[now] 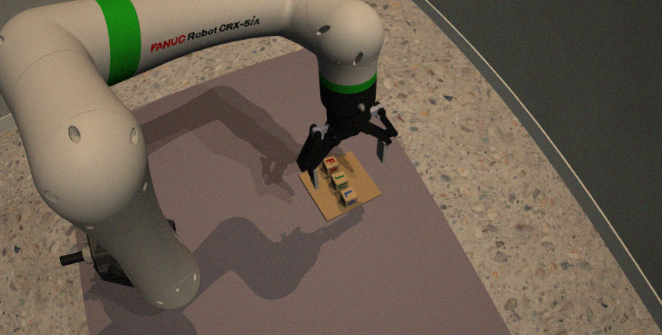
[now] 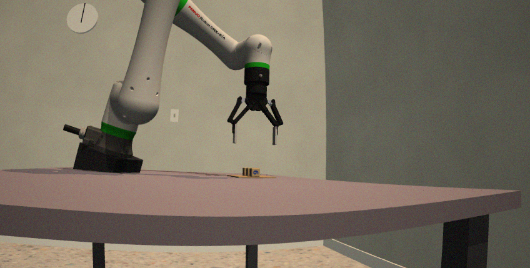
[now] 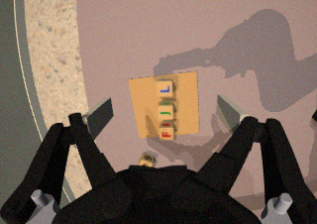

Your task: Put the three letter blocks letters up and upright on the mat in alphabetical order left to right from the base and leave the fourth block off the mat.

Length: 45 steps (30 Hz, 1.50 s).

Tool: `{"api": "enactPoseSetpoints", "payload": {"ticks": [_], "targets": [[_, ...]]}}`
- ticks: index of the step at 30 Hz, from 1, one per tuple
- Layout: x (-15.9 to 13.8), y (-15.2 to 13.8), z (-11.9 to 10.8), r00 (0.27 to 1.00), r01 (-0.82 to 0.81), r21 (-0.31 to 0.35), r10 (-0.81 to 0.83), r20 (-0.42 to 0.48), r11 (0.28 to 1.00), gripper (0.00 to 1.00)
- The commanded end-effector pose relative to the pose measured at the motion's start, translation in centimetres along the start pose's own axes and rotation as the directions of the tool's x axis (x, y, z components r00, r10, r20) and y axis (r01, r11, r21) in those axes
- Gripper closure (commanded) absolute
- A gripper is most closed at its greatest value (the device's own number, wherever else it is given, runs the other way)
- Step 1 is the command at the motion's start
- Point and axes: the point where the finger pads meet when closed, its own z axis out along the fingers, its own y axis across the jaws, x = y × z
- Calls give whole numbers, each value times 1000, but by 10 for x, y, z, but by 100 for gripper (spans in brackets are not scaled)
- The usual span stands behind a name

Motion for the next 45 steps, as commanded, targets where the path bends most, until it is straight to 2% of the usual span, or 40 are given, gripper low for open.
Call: {"api": "enactPoseSetpoints", "payload": {"ticks": [1,7,17,22,45], "targets": [[0,0,-3,1000,0,0,0,0,1000,0],[0,0,-14,1000,0,0,0,0,1000,0],[0,0,-56,1000,0,0,0,0,1000,0],[0,0,-69,1000,0,0,0,0,1000,0],[0,0,-71,1000,0,0,0,0,1000,0]]}}
